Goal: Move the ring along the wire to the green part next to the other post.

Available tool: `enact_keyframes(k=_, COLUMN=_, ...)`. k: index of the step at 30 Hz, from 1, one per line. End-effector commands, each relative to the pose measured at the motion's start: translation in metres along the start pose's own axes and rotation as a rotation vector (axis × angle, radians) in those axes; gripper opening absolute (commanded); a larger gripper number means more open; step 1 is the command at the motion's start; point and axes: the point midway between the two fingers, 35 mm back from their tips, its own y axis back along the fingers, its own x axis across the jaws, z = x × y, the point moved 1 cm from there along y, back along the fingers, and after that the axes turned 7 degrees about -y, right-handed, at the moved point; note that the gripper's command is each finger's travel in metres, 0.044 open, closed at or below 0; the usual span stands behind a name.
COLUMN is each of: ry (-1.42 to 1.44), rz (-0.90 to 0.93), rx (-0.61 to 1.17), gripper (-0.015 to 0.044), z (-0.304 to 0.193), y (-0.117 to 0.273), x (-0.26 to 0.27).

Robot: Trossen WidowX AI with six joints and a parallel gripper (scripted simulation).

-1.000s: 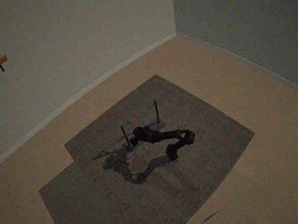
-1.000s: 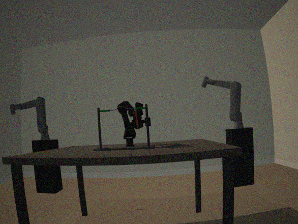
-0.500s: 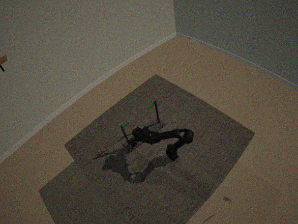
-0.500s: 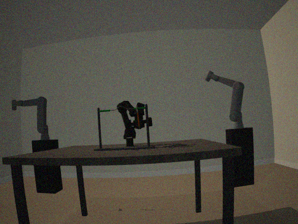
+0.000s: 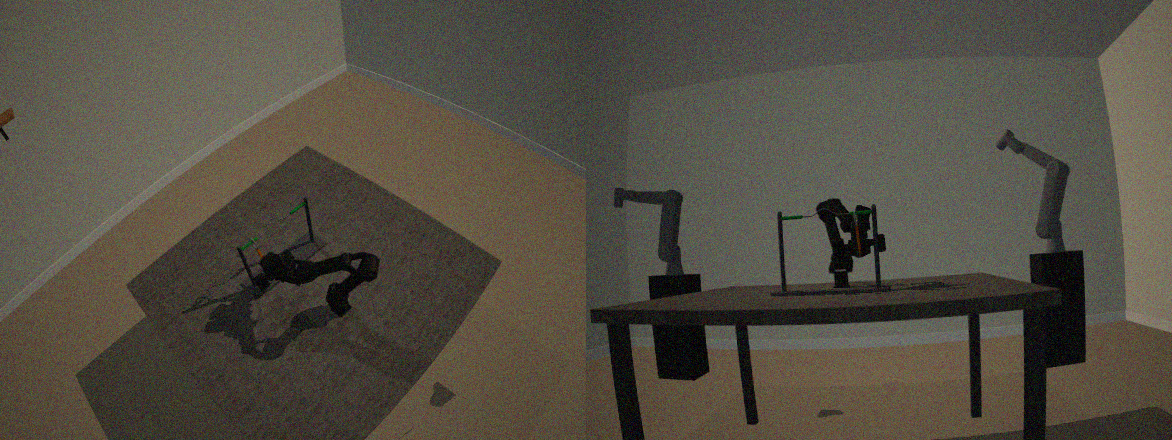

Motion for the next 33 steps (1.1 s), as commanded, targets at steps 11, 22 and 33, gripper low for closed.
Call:
enact_keyframes(k=11, ry=0.000, rz=0.000, rx=0.000, gripper=-0.0097, z=0.000, y=0.000, x=0.000)
enact_keyframes(k=22, ry=-0.001, rz=0.000, rx=0.000, gripper=0.0160, z=0.000, y=0.003, x=0.000)
enact_keyframes(k=33, ry=-0.004, rz=-0.004, rx=0.002, gripper=0.0160, z=0.000, y=0.033, x=0.001)
